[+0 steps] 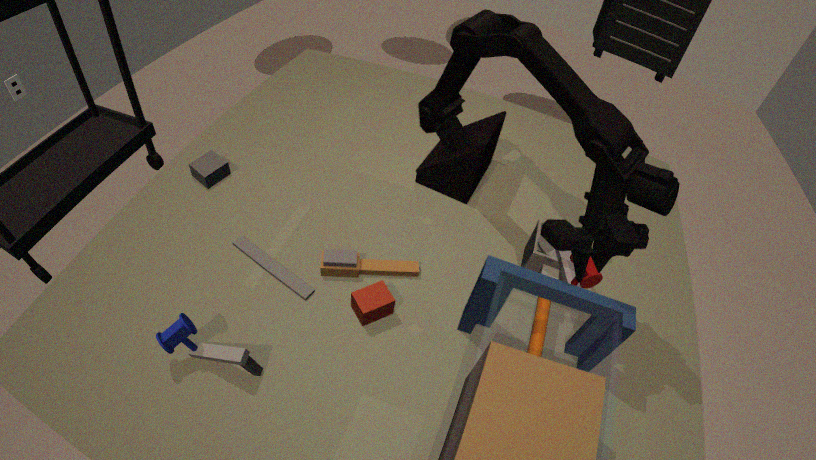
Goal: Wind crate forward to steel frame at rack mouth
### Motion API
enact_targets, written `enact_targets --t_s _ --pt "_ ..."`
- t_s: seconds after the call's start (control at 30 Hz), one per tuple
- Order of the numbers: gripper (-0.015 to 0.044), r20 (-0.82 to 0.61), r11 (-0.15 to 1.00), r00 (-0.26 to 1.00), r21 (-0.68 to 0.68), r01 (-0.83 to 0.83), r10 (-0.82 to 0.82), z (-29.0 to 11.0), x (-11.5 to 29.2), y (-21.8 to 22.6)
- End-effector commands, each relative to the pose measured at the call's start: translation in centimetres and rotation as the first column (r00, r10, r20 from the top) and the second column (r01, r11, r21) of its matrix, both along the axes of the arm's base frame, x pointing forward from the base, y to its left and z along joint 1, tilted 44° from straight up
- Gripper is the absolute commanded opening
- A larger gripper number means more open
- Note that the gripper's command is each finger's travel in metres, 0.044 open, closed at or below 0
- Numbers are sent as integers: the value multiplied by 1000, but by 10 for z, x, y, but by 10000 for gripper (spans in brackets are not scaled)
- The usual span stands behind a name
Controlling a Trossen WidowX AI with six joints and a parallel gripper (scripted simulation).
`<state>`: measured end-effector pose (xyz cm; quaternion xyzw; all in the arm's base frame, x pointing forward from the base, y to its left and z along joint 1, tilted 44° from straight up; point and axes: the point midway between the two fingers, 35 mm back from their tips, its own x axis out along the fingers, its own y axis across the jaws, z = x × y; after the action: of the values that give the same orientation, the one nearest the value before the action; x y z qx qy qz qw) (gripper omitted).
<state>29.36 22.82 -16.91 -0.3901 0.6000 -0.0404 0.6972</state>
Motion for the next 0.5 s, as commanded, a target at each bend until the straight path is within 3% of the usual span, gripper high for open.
enact_targets --t_s 0.0,0.47 --pt "0 -18 1000 1000 29 -3 3 -10 -8 12" --pt "0 -18 1000 1000 31 -3 3 -17 -17 22"
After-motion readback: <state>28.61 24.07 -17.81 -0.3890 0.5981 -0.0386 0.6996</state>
